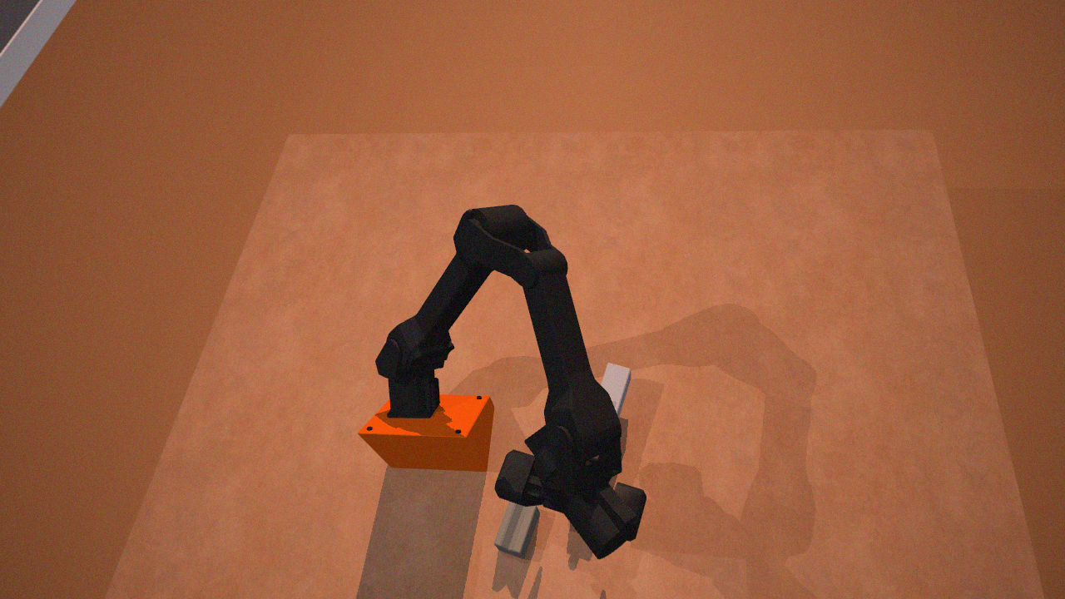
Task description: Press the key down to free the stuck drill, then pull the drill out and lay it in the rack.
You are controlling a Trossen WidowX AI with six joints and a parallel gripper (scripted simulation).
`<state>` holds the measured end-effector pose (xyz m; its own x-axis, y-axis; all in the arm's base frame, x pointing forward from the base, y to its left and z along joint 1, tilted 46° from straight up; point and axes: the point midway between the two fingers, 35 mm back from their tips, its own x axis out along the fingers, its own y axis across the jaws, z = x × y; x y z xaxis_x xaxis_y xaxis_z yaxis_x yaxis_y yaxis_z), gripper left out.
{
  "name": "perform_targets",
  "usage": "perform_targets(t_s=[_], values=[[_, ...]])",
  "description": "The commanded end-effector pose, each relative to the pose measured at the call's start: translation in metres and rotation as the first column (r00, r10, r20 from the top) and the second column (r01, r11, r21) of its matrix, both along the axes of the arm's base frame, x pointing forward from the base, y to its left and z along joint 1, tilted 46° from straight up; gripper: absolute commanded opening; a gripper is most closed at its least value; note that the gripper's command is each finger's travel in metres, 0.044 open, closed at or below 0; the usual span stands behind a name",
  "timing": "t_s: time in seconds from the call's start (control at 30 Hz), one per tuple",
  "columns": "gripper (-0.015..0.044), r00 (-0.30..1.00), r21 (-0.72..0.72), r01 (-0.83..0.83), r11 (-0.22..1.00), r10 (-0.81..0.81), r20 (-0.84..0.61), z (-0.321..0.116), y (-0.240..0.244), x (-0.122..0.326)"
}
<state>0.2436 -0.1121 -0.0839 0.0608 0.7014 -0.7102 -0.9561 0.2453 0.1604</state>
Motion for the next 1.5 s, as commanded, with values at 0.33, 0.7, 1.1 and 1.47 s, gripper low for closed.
perform_targets(t_s=[0.33,0.7,1.1,1.47], values=[[0.0440,1.000,0.004,-0.002,1.000,0.002,-0.005,-0.012,0.022,0.003],[0.0440,1.000,0.006,-0.002,1.000,0.002,-0.005,-0.021,0.038,0.005],[0.0361,1.000,0.002,-0.005,1.000,0.005,-0.001,-0.023,0.041,0.006],[0.0072,1.000,0.002,-0.005,1.000,0.005,-0.001,-0.023,0.041,0.006]])
